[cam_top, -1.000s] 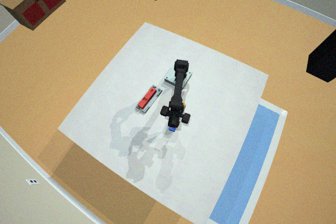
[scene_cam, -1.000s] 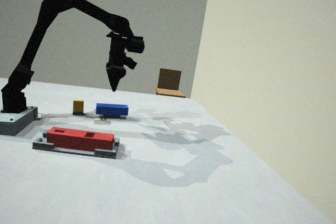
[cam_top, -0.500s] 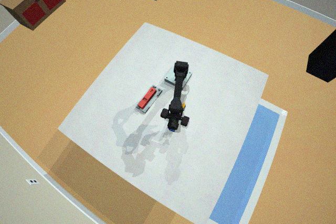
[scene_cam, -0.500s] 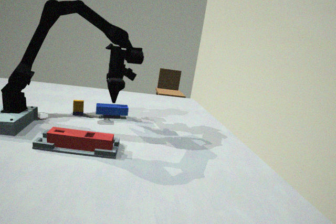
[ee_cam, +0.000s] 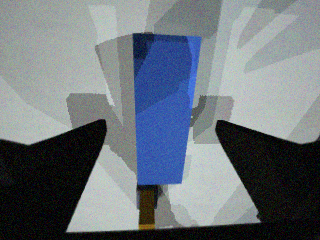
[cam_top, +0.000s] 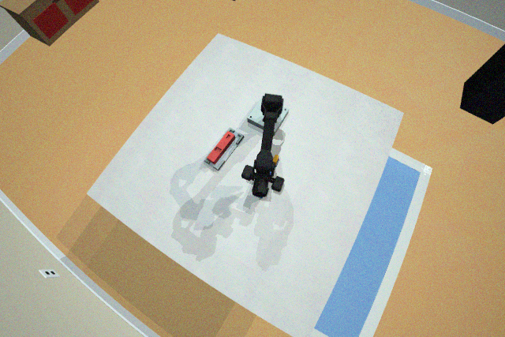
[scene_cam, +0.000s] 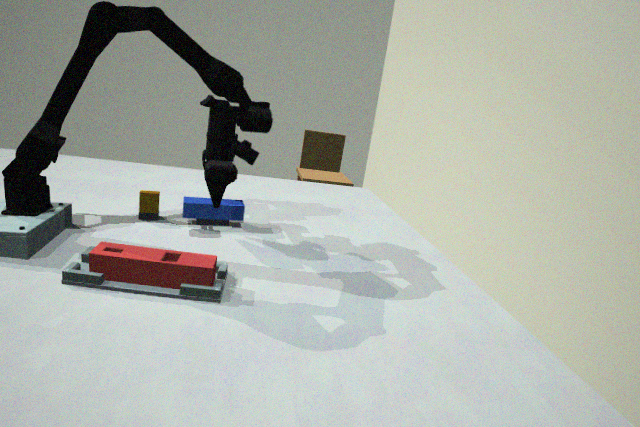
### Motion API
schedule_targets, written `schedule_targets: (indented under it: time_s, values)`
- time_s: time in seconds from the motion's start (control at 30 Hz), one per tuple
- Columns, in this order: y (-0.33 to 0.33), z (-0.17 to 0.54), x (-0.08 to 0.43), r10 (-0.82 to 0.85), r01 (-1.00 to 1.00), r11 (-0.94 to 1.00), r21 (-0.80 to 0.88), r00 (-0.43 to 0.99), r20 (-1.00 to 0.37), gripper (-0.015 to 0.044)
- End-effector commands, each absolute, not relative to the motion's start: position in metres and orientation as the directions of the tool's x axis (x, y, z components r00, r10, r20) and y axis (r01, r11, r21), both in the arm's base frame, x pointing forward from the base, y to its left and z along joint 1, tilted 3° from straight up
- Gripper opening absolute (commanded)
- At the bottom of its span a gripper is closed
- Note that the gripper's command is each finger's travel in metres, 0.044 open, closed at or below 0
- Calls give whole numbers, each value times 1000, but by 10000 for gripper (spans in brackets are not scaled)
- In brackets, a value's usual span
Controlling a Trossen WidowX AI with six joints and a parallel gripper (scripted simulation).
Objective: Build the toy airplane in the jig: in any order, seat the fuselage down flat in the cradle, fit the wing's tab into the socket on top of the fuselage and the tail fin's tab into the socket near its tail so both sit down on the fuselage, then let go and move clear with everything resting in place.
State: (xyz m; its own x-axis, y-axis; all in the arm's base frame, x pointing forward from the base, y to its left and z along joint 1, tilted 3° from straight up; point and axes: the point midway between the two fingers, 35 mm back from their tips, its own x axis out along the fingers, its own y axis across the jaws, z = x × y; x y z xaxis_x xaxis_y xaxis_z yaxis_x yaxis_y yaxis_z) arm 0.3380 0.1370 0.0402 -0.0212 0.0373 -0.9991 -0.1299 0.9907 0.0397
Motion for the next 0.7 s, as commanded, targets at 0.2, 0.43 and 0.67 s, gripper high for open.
schedule_targets:
  time_s: [0.2,0.43,0.67]
  values:
    - [137,23,336,36,-126,991,39,-25,-999,440]
    - [137,13,336,36,-126,991,39,-25,-999,440]
    - [137,13,336,36,-126,991,39,-25,-999,282]
